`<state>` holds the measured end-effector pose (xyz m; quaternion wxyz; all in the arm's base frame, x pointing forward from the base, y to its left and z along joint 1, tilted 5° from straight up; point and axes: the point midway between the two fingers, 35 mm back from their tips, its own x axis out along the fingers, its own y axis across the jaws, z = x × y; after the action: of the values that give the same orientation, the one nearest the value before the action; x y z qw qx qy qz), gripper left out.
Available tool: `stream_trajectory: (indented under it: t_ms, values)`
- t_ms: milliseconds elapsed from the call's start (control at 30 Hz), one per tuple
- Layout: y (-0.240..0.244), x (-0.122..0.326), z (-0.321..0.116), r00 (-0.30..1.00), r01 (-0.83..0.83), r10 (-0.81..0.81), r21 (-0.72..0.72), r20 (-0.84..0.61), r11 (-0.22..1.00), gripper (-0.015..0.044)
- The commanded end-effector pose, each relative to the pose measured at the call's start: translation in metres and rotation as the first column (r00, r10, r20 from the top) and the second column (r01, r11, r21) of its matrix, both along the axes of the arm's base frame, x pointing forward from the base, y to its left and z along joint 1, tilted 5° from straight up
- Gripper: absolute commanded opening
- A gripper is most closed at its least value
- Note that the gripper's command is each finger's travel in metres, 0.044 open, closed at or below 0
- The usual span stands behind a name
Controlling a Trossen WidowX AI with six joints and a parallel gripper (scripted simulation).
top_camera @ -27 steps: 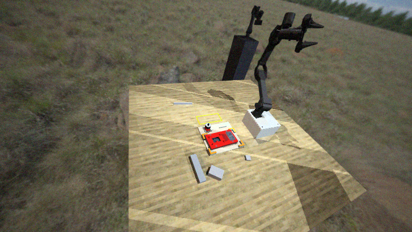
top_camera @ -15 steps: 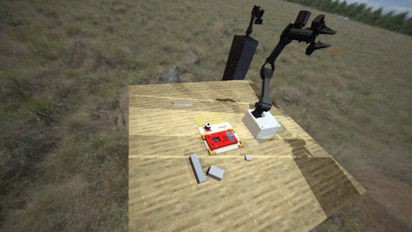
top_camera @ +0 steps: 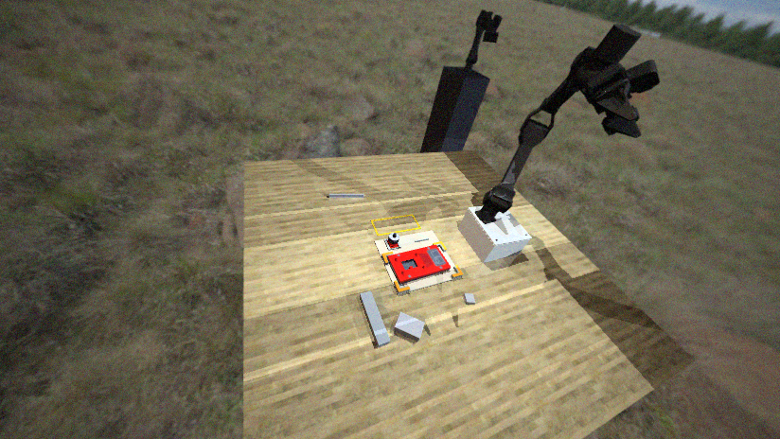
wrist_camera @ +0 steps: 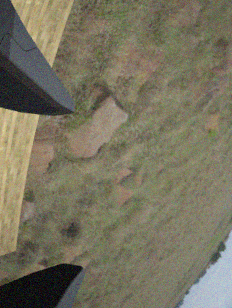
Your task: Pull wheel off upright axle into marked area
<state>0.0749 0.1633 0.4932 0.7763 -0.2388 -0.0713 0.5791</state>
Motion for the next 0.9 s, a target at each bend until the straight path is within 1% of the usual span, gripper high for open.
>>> stream_trajectory:
  t_ms: [0, 200, 367, 467, 633, 767, 867]
  values:
    - [0.018, 0.063, -0.034, 0.973, 0.145, -0.158, -0.089, -0.168, 0.985, 0.0300]
    - [0.018, 0.143, -0.084, 0.867, 0.321, -0.378, -0.216, -0.325, 0.922, 0.0300]
    - [-0.001, 0.202, -0.132, 0.722, 0.440, -0.547, -0.328, -0.424, 0.836, 0.0300]
    - [-0.019, 0.232, -0.163, 0.623, 0.492, -0.634, -0.401, -0.459, 0.773, 0.0300]
    - [-0.057, 0.271, -0.219, 0.442, 0.542, -0.753, -0.523, -0.488, 0.658, 0.0300]
    - [-0.080, 0.287, -0.251, 0.331, 0.551, -0.802, -0.588, -0.497, 0.592, 0.0300]
    - [-0.107, 0.300, -0.292, 0.182, 0.541, -0.841, -0.662, -0.509, 0.518, 0.0300]
